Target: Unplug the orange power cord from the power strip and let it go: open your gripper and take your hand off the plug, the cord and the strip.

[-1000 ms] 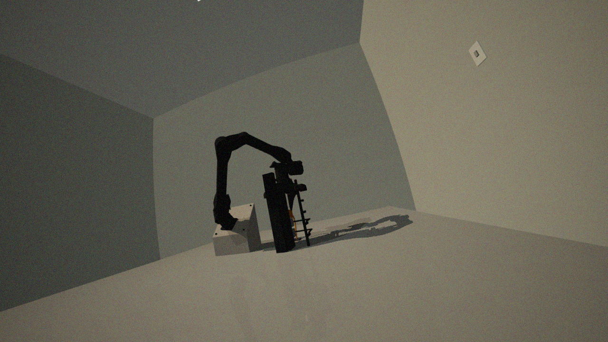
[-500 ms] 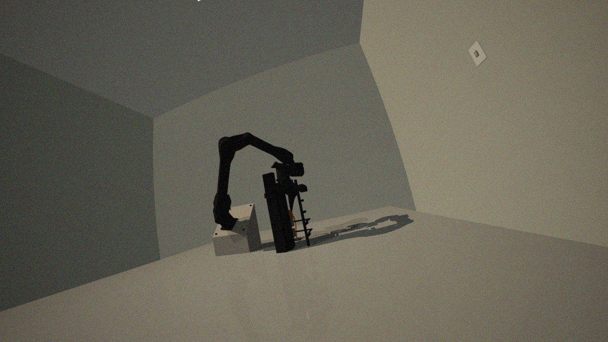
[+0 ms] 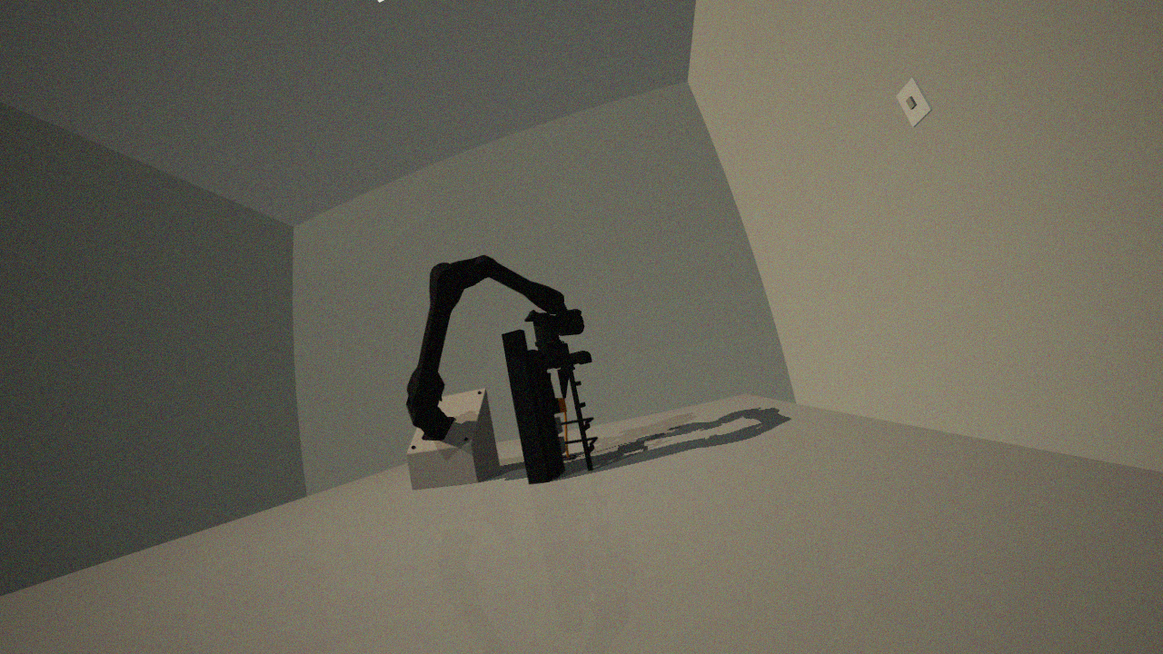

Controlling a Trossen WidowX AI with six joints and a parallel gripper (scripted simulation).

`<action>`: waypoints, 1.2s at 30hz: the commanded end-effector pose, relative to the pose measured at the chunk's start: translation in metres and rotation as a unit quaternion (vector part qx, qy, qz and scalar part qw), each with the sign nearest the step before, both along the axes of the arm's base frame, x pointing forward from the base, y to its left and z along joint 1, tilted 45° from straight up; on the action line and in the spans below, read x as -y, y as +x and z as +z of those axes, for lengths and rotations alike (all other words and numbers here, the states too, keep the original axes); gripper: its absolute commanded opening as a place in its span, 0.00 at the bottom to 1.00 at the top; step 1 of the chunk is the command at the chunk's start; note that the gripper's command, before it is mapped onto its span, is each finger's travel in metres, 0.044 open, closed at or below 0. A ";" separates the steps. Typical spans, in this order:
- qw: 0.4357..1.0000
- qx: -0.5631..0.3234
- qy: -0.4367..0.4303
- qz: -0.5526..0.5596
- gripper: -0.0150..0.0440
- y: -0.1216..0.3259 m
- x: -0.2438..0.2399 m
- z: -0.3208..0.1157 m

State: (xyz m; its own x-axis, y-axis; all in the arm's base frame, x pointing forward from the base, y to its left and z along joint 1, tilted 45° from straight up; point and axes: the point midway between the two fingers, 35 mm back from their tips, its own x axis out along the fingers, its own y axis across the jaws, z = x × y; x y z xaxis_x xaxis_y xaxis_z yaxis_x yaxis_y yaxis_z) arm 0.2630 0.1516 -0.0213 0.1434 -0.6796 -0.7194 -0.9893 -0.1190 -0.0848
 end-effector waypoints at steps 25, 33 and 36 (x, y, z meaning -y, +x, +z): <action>1.000 0.001 0.000 -0.001 1.00 0.002 -0.037 -0.026; 1.000 0.001 0.000 -0.001 1.00 0.002 -0.037 -0.026; 1.000 0.001 0.000 -0.001 1.00 0.002 -0.037 -0.026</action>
State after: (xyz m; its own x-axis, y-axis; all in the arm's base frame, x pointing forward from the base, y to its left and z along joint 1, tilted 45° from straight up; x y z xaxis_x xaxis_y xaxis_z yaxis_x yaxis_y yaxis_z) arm 0.2650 0.1892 -0.0468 0.1490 -0.6785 -0.7193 -0.9884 -0.1229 -0.0888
